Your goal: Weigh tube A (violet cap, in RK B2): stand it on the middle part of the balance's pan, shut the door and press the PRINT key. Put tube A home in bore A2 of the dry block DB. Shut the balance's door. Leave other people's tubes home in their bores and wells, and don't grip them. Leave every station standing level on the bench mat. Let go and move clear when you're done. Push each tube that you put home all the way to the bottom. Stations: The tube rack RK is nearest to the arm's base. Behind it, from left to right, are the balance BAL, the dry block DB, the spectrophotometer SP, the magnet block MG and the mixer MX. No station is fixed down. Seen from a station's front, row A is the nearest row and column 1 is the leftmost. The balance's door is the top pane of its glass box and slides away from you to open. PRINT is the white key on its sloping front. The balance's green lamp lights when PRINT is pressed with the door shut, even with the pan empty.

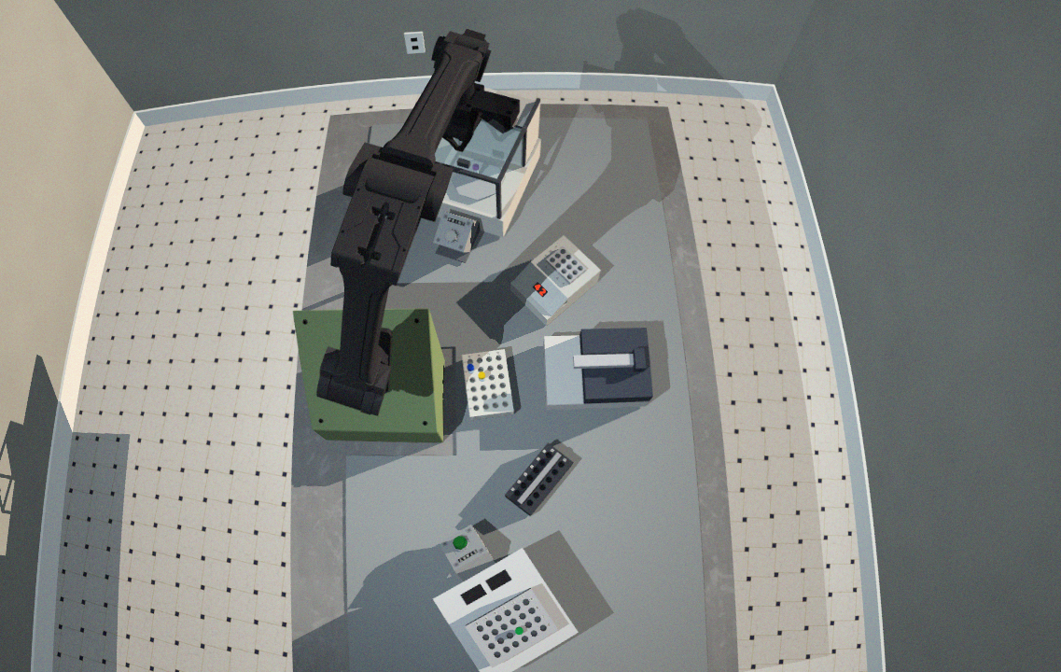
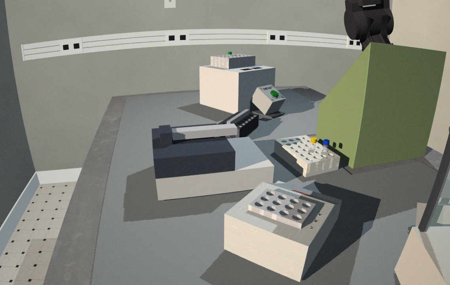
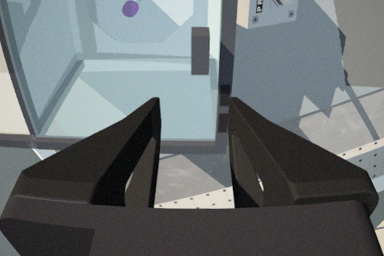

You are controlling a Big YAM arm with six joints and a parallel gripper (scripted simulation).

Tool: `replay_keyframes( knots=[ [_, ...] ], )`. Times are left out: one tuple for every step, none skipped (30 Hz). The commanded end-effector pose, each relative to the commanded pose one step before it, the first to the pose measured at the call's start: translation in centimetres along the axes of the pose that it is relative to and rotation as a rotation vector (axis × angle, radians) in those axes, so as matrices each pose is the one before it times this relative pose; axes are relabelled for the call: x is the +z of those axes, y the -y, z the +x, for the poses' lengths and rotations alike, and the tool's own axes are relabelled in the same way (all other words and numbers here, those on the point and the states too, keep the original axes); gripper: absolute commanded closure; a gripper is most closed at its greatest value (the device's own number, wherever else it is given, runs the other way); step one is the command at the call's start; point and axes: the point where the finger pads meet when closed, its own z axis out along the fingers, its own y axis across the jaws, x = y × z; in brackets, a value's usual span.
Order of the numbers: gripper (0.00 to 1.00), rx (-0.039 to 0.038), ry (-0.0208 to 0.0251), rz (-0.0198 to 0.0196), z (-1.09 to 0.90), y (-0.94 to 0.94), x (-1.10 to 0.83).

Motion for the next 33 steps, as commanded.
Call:
replay_keyframes(
  knots=[
    [0.7,0.00926,-0.00277,-0.03171,-0.064,-1.03,-1.481],
    [0.7,0.0,0.0,0.0,0.0,0.0,0.0],
    [0.7,0.0,0.0,0.0,0.0,0.0,0.0],
    [0.7,0.0,0.0,0.0,0.0,0.0,0.0],
    [0.7,0.0,0.0,0.0,0.0,0.0,0.0],
    [0.7,0.0,0.0,0.0,0.0,0.0,0.0],
    [0.7,0.0,0.0,0.0,0.0,0.0,0.0],
    [0.7,0.0,0.0,0.0,0.0,0.0,0.0],
    [0.7,0.0,0.0,0.0,0.0,0.0,0.0],
    [0.7,0.0,0.0,0.0,0.0,0.0,0.0],
    [0.7,0.0,0.0,0.0,0.0,0.0,0.0],
    [0.7,0.0,0.0,0.0,0.0,0.0,0.0],
    [1.0,-0.04074,-0.00227,-0.00369,-0.225,1.118,0.748],
    [1.0,-0.02525,-0.00509,0.00193,-0.404,0.413,0.861],
    [1.0,-0.03332,-0.00048,-0.00049,0.015,0.088,0.158],
    [1.0,-0.04046,-0.00084,0.02891,0.358,0.148,1.44],
    [1.0,-0.02798,0.00241,-0.02183,-0.212,0.434,-0.414],
    [1.0,-0.03153,0.00055,-0.00717,0.005,0.486,0.304],
    [1.0,0.0,0.0,0.0,0.0,0.0,0.0],
    [1.0,0.0,0.0,0.0,0.0,0.0,0.0],
    [1.0,-0.03627,-0.00036,-0.0008,0.212,0.108,0.132],
    [1.0,-0.03748,0.00375,-0.00057,0.185,-0.042,-0.062],
    [1.0,-0.02187,0.01085,-0.05276,-0.738,-2.13,-1.902],
    [1.0,-0.03331,-0.00074,-0.00025,0.011,-0.003,-0.001],
    [1.0,-0.03327,-0.00038,-0.00017,0.002,-0.001,0.0],
    [1.0,-0.03827,-0.02123,0.05185,0.873,2.786,2.5],
    [1.0,-0.03262,0.00064,0.00071,0.156,0.505,0.667],
    [1.0,-0.03451,-0.0022,0.00436,0.133,0.14,0.396],
    [1.0,-0.04173,-0.01297,0.03141,0.468,0.117,1.577],
    [1.0,-0.03333,-0.00006,0.00003,0.0,0.0,0.0],
    [1.0,-0.03457,0.00116,0.00027,0.045,-0.027,-0.018],
    [1.0,-0.00816,0.00353,0.00078,0.129,-0.083,-0.053],
    [1.0,-0.01878,0.01496,-0.03409,-0.433,0.531,-1.058]
  ],
)
